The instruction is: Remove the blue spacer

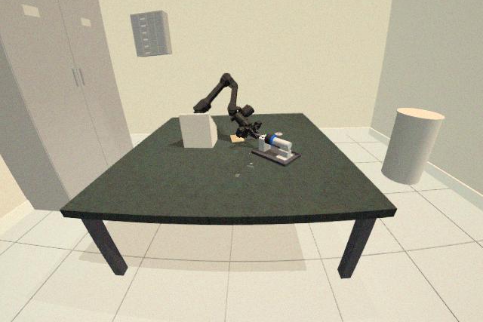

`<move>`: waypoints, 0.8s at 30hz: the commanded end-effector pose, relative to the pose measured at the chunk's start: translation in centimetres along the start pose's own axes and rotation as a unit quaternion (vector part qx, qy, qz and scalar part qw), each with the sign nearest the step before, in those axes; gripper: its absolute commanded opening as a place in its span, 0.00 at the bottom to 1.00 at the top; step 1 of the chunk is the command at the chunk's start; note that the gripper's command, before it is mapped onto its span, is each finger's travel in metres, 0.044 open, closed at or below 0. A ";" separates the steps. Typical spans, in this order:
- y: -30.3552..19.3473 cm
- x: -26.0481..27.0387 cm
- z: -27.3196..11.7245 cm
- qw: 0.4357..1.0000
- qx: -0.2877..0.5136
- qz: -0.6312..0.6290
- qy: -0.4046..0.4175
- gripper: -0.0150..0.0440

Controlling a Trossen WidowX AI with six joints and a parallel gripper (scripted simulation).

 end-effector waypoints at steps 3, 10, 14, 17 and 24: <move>0.1 0.0 -0.1 1.000 0.000 0.003 0.000 0.25; 0.1 0.0 -0.1 1.000 0.000 0.003 0.000 0.25; 0.1 0.0 -0.2 1.000 0.000 0.003 0.000 0.25; 0.1 0.0 -0.2 1.000 0.000 0.003 0.000 0.25; 0.2 0.0 -0.3 1.000 0.000 0.003 0.000 0.25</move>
Point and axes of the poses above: the point midway between the two fingers, 35 mm back from their tips, its own z axis out along the fingers, its own x axis across the jaws, y = z × x, the point moved 9 cm from there along -z, back along the fingers, and after that the axes turned 4 degrees about -z, right-handed, at the moved point
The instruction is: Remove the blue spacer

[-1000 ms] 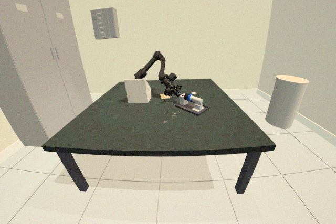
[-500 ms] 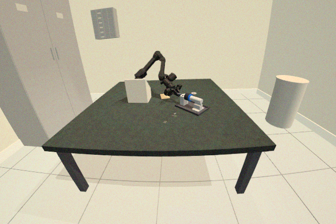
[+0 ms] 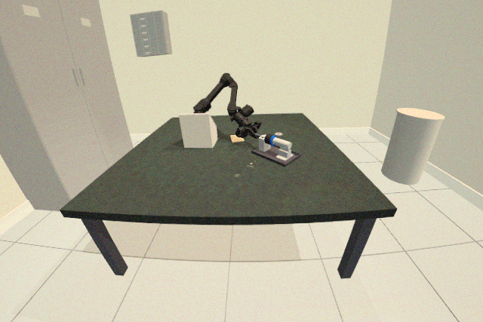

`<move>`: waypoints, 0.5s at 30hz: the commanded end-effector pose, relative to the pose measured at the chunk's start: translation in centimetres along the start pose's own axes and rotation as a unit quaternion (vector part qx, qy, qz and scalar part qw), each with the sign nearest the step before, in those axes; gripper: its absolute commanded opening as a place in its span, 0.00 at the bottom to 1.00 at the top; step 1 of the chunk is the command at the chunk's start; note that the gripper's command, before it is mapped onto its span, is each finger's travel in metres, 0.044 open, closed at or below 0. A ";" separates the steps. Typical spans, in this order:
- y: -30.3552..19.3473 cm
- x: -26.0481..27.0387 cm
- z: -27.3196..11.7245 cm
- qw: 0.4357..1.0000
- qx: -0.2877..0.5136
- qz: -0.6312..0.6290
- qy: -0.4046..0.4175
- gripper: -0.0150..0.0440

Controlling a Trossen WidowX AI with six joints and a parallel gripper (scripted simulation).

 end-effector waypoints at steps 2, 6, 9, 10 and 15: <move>0.0 0.0 -0.1 1.000 0.000 0.003 0.000 0.25; 0.1 0.0 -0.1 1.000 0.000 0.003 0.000 0.25; 0.1 0.0 -0.1 1.000 0.000 0.003 0.000 0.25; 0.1 0.0 -0.1 1.000 0.000 0.003 0.000 0.25; 0.1 0.0 -0.2 1.000 0.000 0.003 0.000 0.25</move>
Point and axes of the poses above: the point midway between the two fingers, 35 mm back from their tips, its own z axis out along the fingers, its own x axis across the jaws, y = z × x, the point moved 9 cm from there along -z, back along the fingers, and after that the axes turned 4 degrees about -z, right-handed, at the moved point
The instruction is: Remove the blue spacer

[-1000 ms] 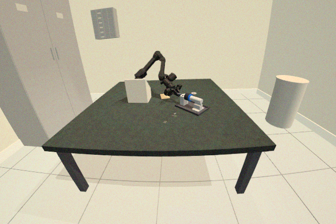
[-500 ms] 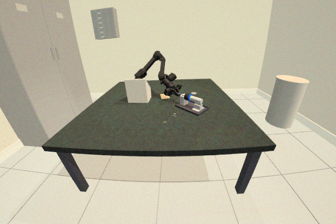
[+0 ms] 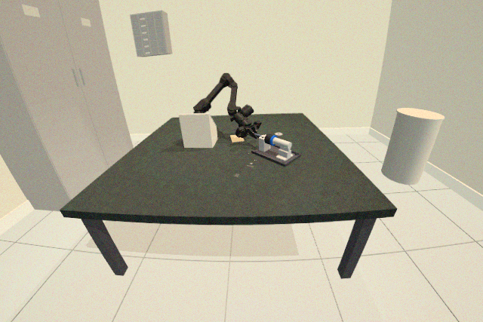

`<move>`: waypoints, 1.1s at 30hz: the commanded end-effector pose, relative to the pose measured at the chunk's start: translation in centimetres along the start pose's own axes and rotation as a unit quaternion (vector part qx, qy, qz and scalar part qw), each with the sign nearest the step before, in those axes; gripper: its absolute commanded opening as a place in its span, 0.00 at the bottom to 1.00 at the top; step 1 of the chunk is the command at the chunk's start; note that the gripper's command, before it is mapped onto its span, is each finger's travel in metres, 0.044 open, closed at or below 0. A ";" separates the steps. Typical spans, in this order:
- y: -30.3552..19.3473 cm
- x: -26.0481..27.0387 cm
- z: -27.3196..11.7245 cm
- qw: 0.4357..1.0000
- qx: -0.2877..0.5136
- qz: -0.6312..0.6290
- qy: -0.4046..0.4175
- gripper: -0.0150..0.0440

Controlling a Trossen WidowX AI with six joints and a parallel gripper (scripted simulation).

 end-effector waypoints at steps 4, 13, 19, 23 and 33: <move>0.1 0.0 -0.1 1.000 0.000 0.003 0.000 0.25; 0.1 0.0 -0.2 1.000 0.000 0.003 0.000 0.25; 0.1 0.0 -0.2 1.000 0.000 0.003 0.000 0.25; 0.1 0.0 -0.2 1.000 0.000 0.003 0.000 0.25; 0.2 0.0 -0.3 1.000 0.000 0.003 0.000 0.25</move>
Point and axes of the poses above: the point midway between the two fingers, 35 mm back from their tips, its own z axis out along the fingers, its own x axis across the jaws, y = z × x, the point moved 9 cm from there along -z, back along the fingers, and after that the axes turned 4 degrees about -z, right-handed, at the moved point
